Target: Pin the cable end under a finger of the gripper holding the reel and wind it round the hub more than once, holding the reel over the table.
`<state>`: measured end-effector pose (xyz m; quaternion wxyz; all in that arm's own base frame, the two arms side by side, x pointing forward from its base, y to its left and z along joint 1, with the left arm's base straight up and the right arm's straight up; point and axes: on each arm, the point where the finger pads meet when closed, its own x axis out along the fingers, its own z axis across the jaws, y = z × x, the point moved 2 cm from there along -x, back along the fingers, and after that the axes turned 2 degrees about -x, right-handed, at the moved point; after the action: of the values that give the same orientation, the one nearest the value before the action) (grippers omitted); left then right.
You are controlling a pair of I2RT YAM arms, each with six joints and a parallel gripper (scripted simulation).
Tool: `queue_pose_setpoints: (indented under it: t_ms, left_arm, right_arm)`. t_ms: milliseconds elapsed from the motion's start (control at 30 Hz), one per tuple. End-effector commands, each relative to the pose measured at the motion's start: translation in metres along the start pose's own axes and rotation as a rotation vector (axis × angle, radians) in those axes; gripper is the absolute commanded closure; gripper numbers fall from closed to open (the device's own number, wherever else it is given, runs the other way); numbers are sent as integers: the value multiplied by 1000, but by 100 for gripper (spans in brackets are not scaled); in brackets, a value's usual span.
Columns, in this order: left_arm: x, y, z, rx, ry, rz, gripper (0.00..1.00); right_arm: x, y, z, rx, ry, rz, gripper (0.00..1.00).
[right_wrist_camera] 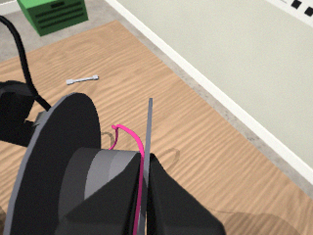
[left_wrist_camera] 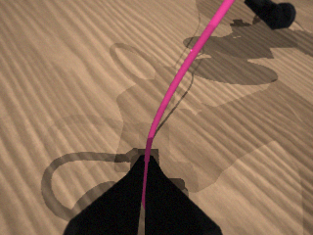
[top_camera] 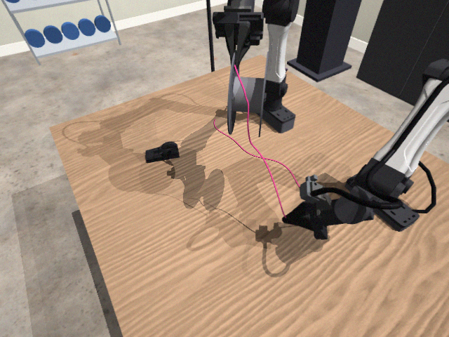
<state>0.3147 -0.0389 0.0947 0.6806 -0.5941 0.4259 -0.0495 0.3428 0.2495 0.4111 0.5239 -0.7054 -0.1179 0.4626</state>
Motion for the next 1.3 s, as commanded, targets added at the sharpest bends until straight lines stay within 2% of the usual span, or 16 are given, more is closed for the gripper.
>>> queue_pose_setpoints:
  t_ms: [0, 467, 1267]
  left_arm:
    - [-1, -5, 0, 25, -42, -27, 100]
    - [5, 6, -32, 24, -42, -28, 100]
    - [12, 18, -121, 20, -40, -26, 100]
  right_arm:
    - [-12, -15, -1, 0, 6, -53, 100]
    - [-12, -15, -1, 0, 6, -53, 100]
    - [-12, -15, -1, -1, 6, -53, 100]
